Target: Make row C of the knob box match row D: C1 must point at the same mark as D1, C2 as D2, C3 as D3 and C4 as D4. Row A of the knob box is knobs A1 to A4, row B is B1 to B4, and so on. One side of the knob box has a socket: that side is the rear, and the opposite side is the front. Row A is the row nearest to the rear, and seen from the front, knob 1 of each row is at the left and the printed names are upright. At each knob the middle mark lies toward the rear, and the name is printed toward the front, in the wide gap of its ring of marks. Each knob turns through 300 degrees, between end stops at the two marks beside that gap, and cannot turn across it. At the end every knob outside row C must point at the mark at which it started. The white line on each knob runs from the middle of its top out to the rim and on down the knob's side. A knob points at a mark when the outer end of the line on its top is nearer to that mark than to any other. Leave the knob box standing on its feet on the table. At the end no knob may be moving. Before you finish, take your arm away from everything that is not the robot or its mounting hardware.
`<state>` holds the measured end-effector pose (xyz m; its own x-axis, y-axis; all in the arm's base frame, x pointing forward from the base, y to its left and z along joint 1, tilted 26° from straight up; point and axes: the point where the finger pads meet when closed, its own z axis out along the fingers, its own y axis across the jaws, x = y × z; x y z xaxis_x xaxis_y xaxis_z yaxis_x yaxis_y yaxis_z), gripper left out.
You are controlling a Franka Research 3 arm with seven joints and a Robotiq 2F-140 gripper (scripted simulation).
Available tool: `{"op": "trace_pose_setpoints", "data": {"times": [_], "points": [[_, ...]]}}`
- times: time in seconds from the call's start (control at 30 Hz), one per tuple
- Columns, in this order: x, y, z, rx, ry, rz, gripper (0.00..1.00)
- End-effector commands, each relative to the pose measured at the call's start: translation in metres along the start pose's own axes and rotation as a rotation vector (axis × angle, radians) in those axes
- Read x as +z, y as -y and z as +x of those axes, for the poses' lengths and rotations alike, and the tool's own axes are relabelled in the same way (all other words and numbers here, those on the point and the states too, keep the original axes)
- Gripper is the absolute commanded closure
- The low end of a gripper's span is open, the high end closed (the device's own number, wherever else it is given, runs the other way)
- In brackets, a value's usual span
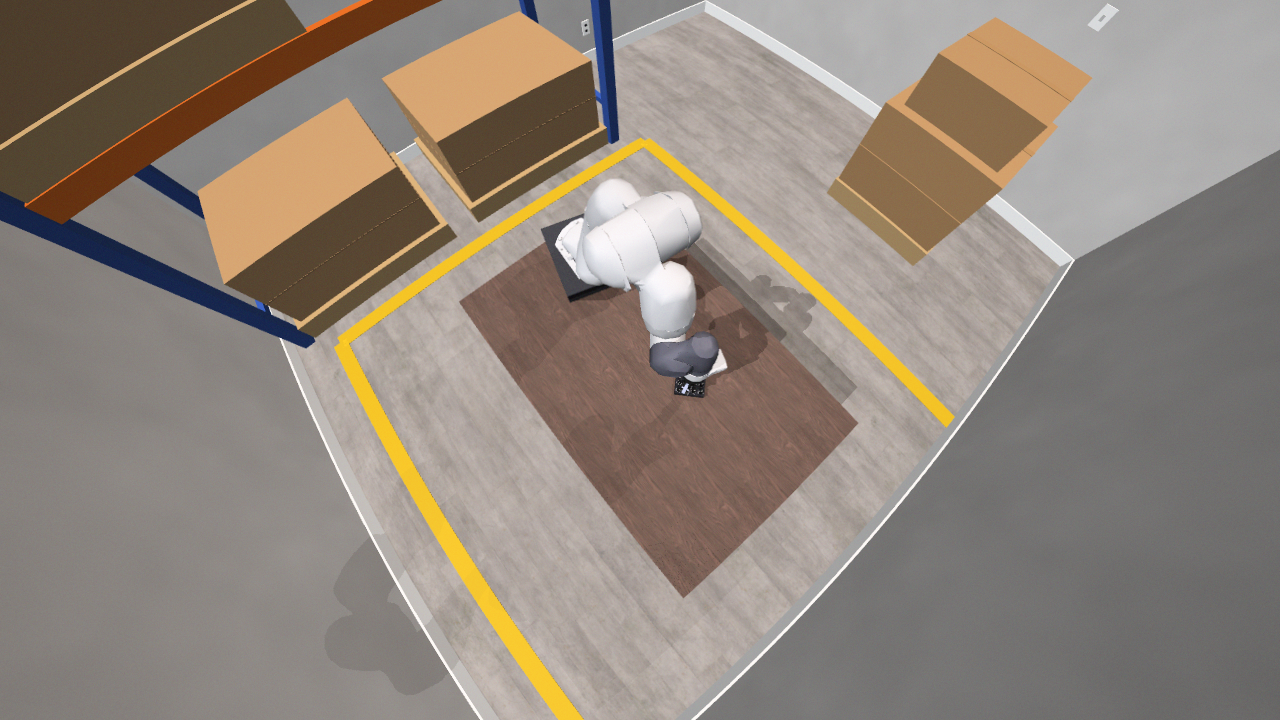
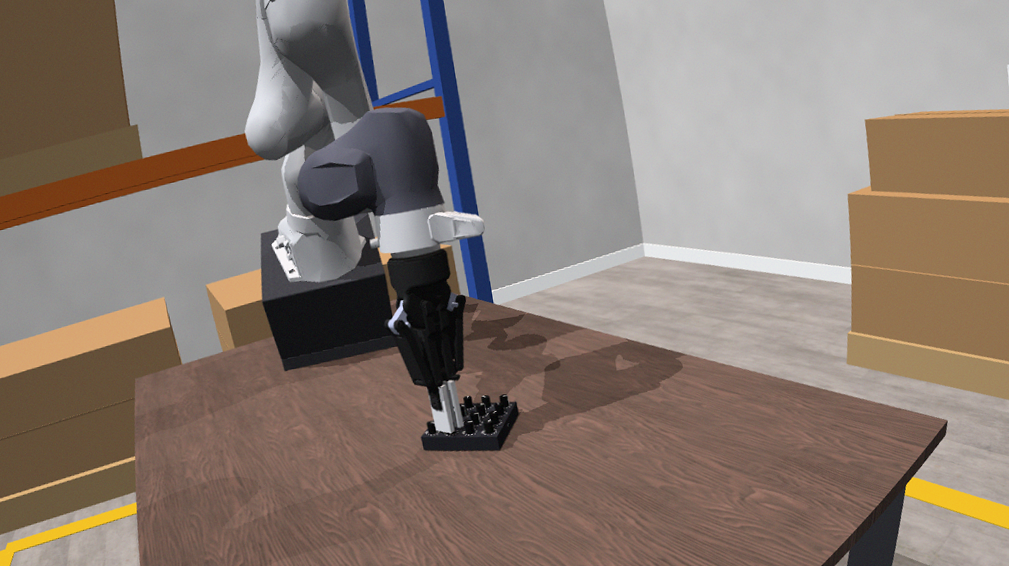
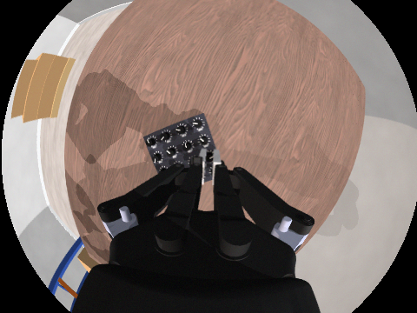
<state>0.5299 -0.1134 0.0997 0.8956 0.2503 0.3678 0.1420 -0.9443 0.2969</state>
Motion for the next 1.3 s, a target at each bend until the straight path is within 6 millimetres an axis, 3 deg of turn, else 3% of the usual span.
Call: {"op": "trace_pose_setpoints", "data": {"times": [0.0, 0.7, 1.27], "points": [[-0.0002, 0.0, 0.0027, -0.151, 0.019, 0.038, 0.95], [-0.0002, 0.0, 0.0027, -0.382, 0.014, 0.04, 0.95], [-0.0002, 0.0, 0.0027, -0.426, 0.014, 0.04, 0.95]]}}
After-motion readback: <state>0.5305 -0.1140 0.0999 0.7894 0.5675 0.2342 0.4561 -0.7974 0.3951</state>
